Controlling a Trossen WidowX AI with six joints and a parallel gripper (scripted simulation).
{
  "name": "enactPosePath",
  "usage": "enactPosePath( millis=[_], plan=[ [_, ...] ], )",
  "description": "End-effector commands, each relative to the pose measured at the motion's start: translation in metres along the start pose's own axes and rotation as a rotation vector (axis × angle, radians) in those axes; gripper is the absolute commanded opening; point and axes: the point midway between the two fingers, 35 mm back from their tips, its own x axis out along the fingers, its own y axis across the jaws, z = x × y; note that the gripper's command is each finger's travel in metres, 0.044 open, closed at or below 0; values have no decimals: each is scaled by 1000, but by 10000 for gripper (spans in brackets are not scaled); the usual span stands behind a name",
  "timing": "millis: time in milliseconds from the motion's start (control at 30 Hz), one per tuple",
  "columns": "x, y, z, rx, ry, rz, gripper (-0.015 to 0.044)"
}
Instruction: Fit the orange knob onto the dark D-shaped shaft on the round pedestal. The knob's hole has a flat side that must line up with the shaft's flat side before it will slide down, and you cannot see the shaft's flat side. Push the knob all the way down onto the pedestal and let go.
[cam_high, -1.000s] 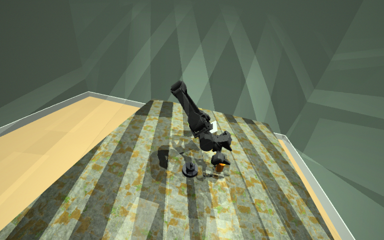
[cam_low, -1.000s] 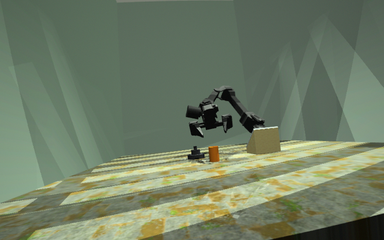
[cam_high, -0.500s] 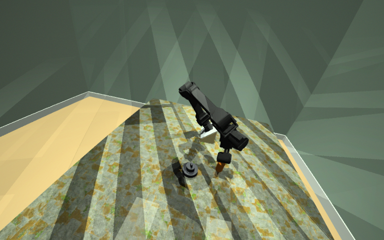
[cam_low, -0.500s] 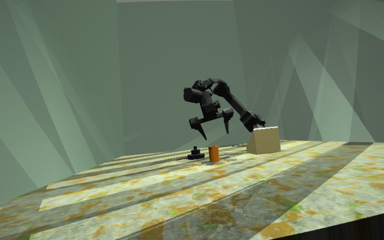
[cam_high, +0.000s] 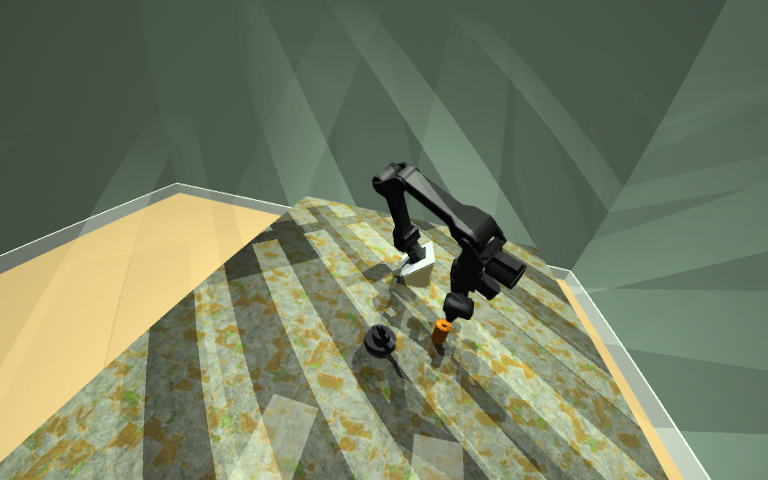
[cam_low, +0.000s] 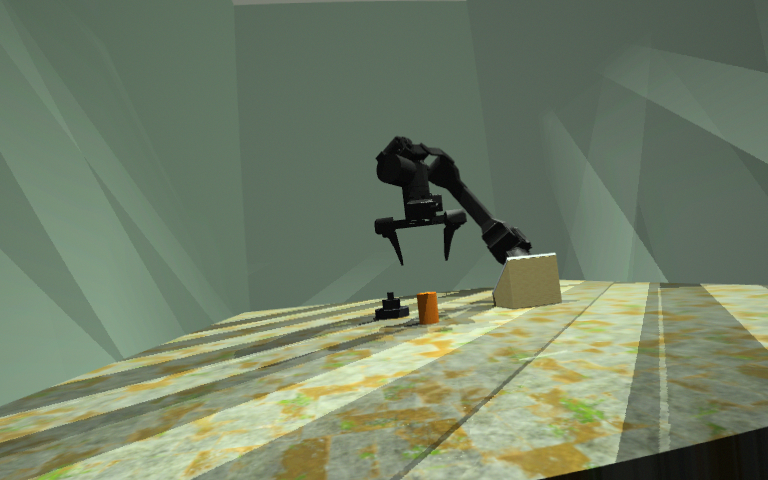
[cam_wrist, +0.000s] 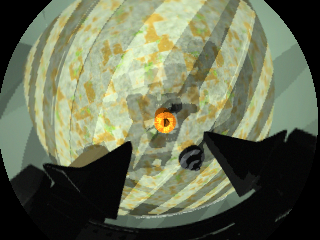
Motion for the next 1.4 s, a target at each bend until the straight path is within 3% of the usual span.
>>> enactPosePath(
  millis=[0,500,1167,1367],
  plan=[
    [-3,-2,1,20,4,-13,440],
    [0,-2,1,1323,-5,-14,440],
    [0,-2,1,1339,-5,-14,440],
    [32,-3,0,1339,-5,-16,440]
  ],
)
